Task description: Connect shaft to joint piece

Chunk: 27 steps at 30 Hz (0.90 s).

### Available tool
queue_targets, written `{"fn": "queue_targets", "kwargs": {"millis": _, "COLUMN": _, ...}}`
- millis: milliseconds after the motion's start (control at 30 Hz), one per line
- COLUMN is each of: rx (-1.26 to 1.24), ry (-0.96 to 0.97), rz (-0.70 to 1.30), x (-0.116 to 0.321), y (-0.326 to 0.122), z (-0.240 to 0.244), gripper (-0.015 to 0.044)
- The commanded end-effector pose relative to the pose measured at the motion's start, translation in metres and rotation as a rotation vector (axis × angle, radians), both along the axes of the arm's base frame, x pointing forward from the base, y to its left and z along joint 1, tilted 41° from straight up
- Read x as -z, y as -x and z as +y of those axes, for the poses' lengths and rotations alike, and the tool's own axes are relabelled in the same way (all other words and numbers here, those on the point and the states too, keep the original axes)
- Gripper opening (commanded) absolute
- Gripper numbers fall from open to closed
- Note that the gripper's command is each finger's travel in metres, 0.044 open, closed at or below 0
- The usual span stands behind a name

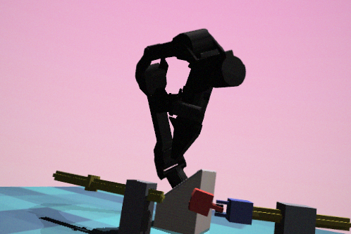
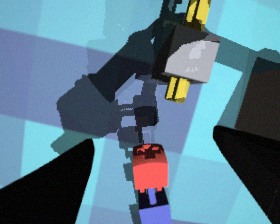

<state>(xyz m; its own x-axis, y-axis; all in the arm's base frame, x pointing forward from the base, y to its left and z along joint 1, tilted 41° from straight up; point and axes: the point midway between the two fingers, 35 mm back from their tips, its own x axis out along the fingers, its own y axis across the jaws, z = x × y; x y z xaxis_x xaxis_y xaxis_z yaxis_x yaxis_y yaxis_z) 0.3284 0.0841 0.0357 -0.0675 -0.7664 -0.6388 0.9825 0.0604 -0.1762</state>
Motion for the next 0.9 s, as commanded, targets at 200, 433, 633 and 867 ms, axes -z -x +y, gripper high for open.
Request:
{"fn": "queue_targets", "kwargs": {"millis": 200, "rx": 0.011, "ry": 0.012, "rz": -0.013, "x": 0.022, "y": 0.000, "z": -0.017, "gripper": 0.0440}}
{"fn": "queue_targets", "kwargs": {"millis": 433, "rx": 0.011, "ry": 0.013, "rz": -0.013, "x": 0.047, "y": 0.004, "z": -0.038, "gripper": 0.0440}}
{"fn": "queue_targets", "kwargs": {"millis": 633, "rx": 0.012, "ry": 0.016, "rz": -0.014, "x": 0.062, "y": 0.007, "z": -0.052, "gripper": 0.0440}}
{"fn": "queue_targets", "kwargs": {"millis": 867, "rx": 0.011, "ry": 0.012, "rz": -0.014, "x": 0.077, "y": 0.010, "z": -0.032, "gripper": 0.0440}}
